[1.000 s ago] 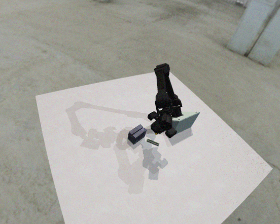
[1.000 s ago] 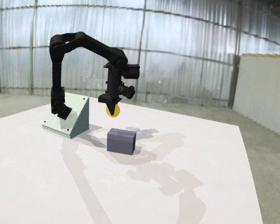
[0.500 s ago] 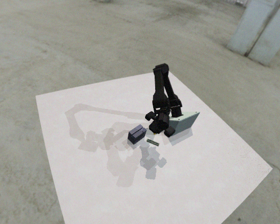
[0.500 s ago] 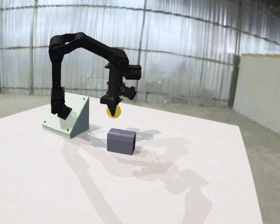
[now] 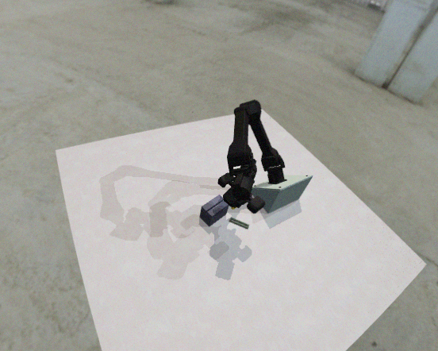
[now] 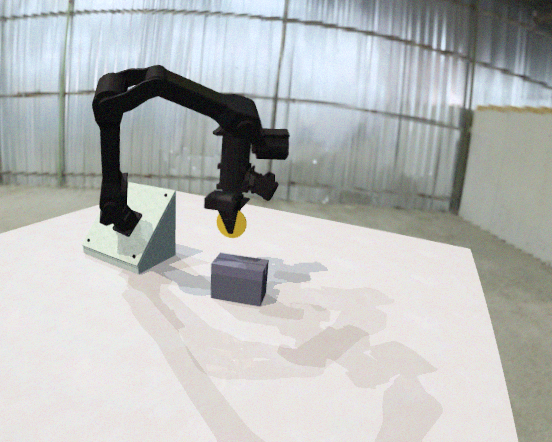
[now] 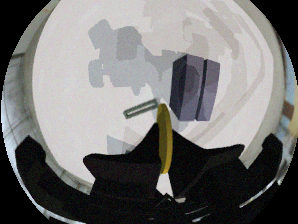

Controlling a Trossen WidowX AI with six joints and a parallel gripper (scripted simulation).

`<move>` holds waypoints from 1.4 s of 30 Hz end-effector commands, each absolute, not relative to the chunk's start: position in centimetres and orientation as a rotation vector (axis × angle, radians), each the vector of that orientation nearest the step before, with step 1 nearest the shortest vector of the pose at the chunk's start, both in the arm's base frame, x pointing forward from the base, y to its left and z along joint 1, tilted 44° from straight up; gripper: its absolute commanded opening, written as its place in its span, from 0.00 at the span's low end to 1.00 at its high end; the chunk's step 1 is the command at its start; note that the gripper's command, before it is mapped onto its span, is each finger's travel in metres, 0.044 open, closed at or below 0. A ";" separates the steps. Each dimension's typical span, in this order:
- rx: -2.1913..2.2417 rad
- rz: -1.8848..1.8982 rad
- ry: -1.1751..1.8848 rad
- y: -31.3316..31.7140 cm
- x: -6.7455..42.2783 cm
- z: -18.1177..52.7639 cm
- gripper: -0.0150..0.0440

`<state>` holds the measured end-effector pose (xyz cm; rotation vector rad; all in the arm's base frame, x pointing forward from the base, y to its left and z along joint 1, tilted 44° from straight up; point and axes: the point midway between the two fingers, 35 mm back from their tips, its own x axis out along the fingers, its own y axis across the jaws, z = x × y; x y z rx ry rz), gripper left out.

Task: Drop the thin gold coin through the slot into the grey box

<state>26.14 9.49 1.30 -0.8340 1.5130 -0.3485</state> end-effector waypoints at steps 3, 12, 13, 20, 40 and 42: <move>-0.835 -0.348 1.504 9.0 27.6 2.2 0.25; -0.836 -0.351 1.503 7.9 29.3 3.3 0.25; -0.836 -0.352 1.503 7.8 29.5 3.5 0.25; -0.838 -0.357 1.502 6.8 30.7 4.4 0.25; -0.835 -0.364 1.508 6.0 31.3 4.9 0.25; -0.835 -0.364 1.508 6.0 31.4 4.9 0.25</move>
